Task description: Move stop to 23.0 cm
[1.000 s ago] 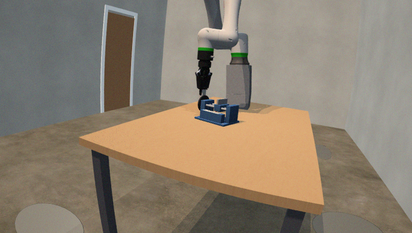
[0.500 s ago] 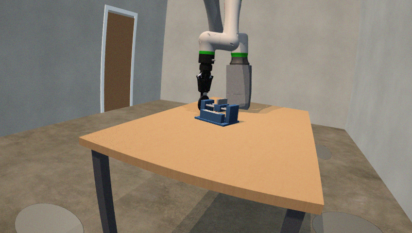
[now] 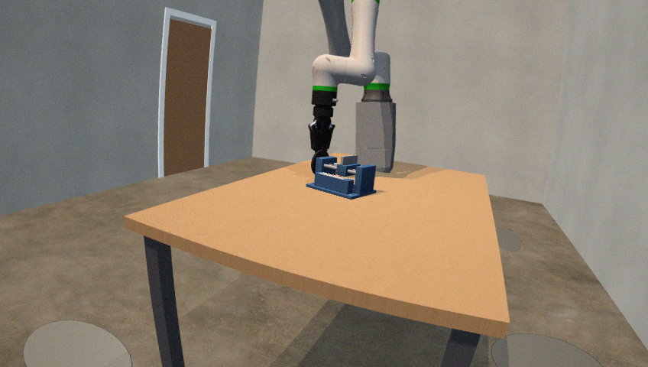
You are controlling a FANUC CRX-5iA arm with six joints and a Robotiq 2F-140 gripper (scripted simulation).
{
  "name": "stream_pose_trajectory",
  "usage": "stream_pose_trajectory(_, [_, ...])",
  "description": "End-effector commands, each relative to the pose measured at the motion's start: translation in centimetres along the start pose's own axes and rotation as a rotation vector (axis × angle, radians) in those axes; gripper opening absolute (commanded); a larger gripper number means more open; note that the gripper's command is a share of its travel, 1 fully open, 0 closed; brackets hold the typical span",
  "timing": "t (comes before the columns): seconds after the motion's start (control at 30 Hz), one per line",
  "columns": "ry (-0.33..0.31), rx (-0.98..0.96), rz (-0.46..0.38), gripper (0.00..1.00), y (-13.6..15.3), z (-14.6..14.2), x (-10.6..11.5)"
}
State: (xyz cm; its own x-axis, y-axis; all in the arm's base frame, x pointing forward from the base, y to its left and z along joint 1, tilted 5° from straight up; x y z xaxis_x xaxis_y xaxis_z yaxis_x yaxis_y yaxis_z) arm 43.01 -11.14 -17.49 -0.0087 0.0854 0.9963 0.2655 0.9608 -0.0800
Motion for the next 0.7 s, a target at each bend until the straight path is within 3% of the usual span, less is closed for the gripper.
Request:
stream_pose_trajectory(0.0, [0.000,0.000,0.000,0.04,0.0,-0.1,-0.2])
stream_pose_trajectory(0.67, [0.000,0.000,0.000,0.04,-0.1,-2.1,-2.1])
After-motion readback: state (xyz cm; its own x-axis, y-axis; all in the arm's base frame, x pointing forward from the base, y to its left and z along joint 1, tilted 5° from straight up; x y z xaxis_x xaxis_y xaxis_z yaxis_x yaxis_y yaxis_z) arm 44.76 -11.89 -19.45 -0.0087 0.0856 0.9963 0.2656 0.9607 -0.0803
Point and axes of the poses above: the point where the finger pads meet when closed, its own x axis back along the fingers, its own z axis across the jaws, y = z × x, the point moved 5 cm from there along x, back along the fingers, and after that the axes turned 3 degrees about x, right-handed, at the moved point
